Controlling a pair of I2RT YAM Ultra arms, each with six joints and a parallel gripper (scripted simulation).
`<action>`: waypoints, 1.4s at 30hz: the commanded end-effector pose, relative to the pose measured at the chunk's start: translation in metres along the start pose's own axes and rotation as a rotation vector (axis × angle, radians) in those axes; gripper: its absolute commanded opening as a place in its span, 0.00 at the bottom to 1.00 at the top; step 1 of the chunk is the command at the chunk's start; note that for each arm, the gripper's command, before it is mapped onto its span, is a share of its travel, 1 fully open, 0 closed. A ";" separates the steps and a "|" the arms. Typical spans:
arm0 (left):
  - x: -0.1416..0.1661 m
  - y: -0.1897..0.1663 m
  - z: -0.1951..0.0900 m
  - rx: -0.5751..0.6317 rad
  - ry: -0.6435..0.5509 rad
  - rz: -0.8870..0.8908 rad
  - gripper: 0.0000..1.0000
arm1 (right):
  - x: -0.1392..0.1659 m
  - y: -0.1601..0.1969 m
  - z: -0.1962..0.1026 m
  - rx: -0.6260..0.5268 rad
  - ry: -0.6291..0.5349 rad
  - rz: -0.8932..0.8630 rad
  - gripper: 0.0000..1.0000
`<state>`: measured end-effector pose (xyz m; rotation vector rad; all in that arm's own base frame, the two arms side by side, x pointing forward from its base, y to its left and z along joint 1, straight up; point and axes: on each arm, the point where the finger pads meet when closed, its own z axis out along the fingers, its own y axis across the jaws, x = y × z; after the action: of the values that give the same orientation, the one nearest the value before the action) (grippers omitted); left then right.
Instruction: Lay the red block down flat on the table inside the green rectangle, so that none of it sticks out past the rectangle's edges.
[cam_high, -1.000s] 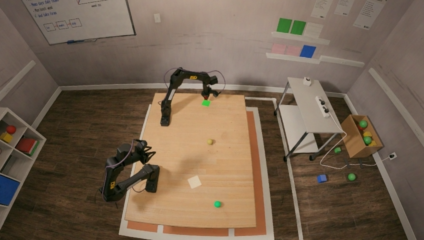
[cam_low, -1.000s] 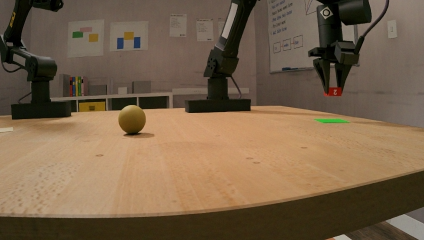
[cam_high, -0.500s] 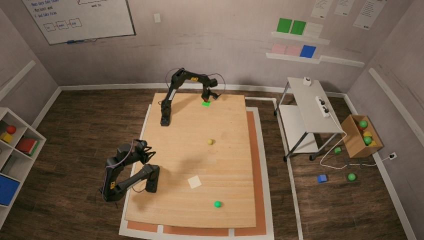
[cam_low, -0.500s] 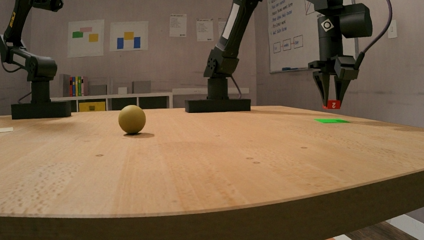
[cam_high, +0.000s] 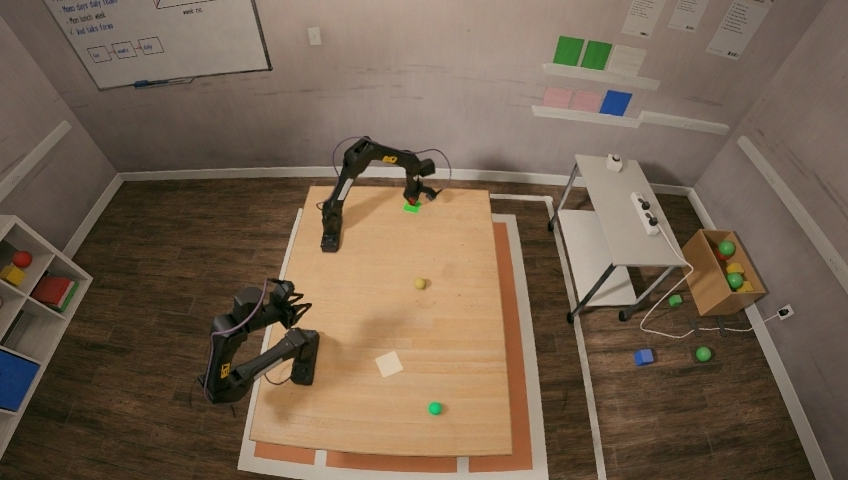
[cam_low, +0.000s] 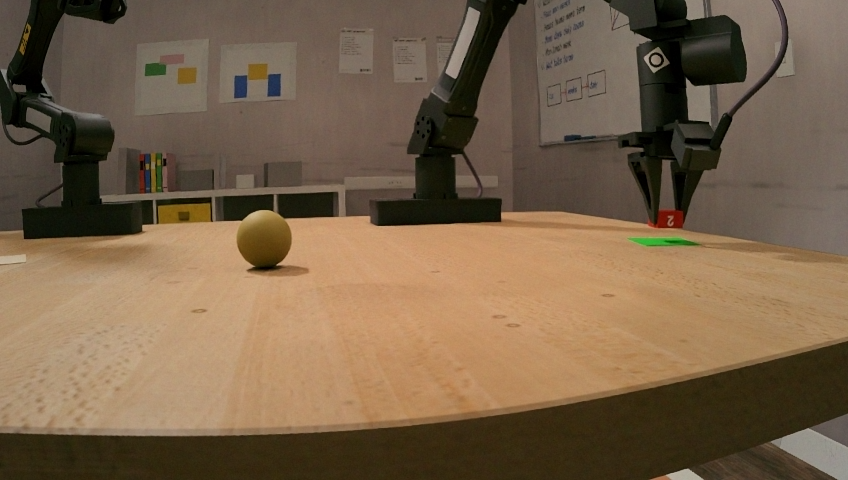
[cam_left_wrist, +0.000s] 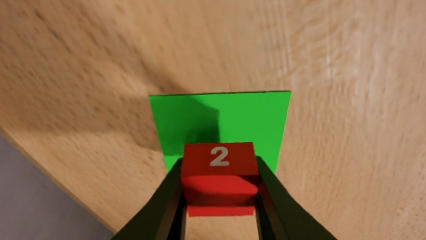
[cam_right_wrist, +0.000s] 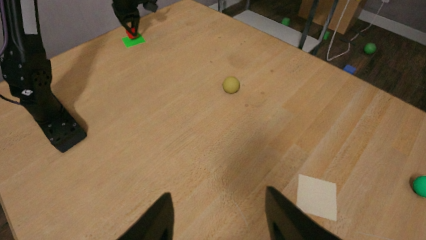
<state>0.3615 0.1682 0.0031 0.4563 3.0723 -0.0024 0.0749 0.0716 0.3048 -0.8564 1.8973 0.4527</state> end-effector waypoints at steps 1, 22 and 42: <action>0.001 0.000 0.008 -0.001 0.006 -0.003 0.27 | -0.003 -0.002 -0.006 0.006 -0.012 0.001 0.46; 0.001 0.000 0.017 -0.001 0.006 -0.003 0.27 | -0.003 -0.002 -0.006 0.006 -0.012 0.001 0.46; -0.001 0.001 0.009 -0.005 0.002 -0.003 0.27 | -0.003 -0.002 -0.006 0.006 -0.012 0.001 0.46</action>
<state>0.3599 0.1674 -0.0136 0.4571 3.0789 -0.0091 0.0749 0.0716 0.3048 -0.8564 1.8973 0.4527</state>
